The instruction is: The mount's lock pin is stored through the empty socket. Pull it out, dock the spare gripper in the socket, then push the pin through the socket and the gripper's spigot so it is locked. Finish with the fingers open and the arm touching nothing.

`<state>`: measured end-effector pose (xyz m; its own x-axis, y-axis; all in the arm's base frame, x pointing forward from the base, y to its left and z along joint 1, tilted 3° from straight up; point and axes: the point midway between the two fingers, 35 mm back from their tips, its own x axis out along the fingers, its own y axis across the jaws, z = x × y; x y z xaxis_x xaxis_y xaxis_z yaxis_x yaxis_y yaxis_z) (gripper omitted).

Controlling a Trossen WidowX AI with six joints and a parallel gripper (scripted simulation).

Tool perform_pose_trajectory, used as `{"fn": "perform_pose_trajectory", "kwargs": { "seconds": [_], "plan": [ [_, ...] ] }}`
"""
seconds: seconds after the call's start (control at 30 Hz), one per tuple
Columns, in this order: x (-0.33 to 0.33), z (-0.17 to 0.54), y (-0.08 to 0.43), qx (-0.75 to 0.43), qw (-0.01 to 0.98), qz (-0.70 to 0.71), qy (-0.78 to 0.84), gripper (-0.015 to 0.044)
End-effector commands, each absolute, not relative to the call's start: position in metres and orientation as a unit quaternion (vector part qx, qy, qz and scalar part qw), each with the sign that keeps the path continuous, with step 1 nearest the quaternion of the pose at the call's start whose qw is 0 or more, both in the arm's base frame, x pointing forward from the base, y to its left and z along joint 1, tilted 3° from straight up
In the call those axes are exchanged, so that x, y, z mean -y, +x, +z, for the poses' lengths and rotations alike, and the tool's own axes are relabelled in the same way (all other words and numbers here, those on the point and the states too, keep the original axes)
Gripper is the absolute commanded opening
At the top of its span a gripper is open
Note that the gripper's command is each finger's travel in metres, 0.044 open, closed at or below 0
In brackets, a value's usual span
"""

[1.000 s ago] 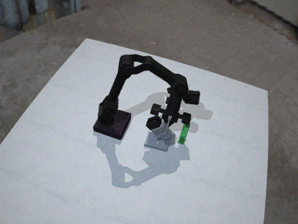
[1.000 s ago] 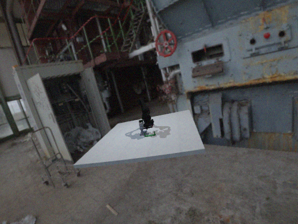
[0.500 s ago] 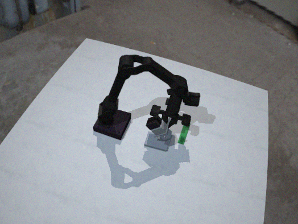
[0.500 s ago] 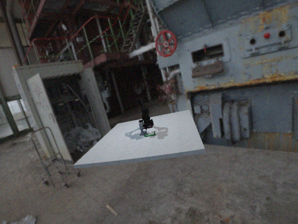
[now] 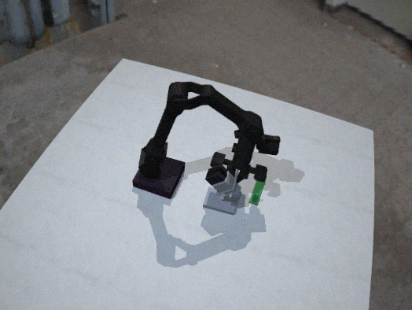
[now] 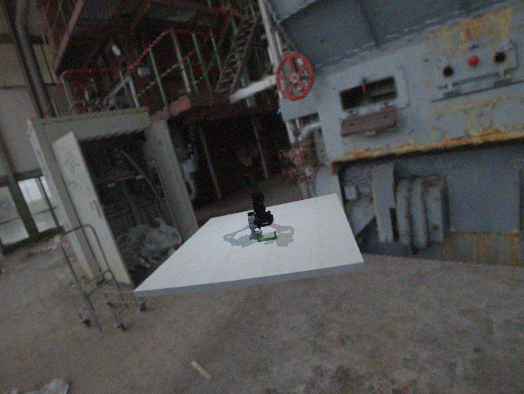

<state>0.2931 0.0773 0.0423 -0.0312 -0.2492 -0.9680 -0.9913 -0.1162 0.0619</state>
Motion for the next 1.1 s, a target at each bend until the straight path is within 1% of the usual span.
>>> {"fn": "perform_pose_trajectory", "kwargs": {
  "seconds": [0.0,0.23,0.27,0.5,1.07],
  "plan": [
    [-0.075,0.043,0.294,-0.538,0.389,0.474,-0.579,0.0000],
    [-0.077,0.042,0.293,-0.538,0.390,0.475,-0.576,0.0184],
    [-0.077,0.042,0.293,-0.538,0.390,0.475,-0.576,0.0200],
    [-0.079,0.046,0.293,-0.538,0.390,0.475,-0.576,0.0200],
    [-0.105,0.080,0.289,-0.542,0.383,0.476,-0.577,0.0200]
  ]
}}
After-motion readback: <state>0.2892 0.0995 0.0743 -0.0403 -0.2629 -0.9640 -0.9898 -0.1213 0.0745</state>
